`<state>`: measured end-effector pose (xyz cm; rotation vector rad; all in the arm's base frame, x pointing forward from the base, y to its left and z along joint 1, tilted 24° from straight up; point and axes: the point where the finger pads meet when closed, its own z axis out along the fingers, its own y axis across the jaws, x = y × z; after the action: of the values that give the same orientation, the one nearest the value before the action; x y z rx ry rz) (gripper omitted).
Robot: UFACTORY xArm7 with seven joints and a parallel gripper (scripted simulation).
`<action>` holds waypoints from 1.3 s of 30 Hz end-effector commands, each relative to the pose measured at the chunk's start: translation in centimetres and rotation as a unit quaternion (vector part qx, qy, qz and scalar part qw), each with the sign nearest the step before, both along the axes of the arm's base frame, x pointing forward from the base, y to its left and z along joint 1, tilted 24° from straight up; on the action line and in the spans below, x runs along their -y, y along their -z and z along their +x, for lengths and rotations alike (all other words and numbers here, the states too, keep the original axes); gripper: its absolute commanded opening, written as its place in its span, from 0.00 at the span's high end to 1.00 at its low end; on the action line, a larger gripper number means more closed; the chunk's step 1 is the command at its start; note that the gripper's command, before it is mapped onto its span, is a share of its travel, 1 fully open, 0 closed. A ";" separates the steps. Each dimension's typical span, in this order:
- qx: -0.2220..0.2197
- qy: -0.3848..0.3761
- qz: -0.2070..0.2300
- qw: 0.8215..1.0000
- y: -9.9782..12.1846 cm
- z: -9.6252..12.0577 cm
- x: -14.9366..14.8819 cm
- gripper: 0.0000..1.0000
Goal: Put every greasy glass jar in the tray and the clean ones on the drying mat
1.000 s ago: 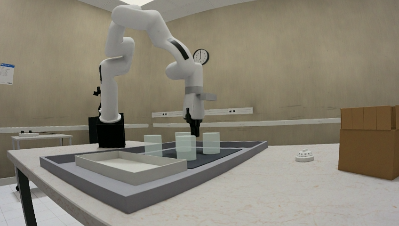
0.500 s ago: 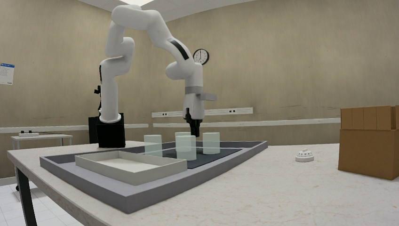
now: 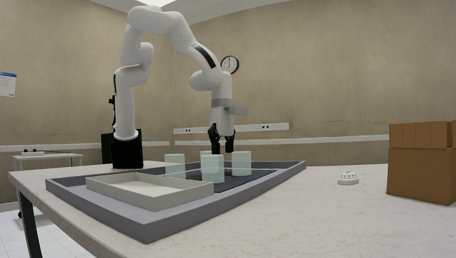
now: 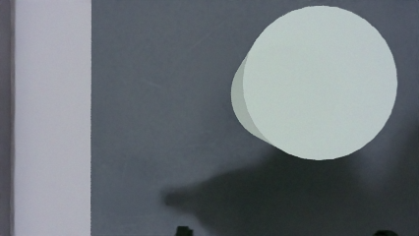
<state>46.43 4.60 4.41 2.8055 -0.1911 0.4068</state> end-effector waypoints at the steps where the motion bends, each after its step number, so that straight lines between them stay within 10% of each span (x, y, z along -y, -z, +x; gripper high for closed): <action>1: 0.001 -0.001 0.000 1.000 -0.1 0.1 -0.1 0.00; 13: 0.001 -0.001 0.000 1.000 -0.1 0.1 -0.1 0.00; 28: 0.001 -0.001 0.000 1.000 -7.1 -1.9 -2.5 0.00; 39: 0.001 -0.001 0.000 1.000 -9.6 4.7 -0.7 0.00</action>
<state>48.88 5.49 13.20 2.8050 -0.1957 0.4146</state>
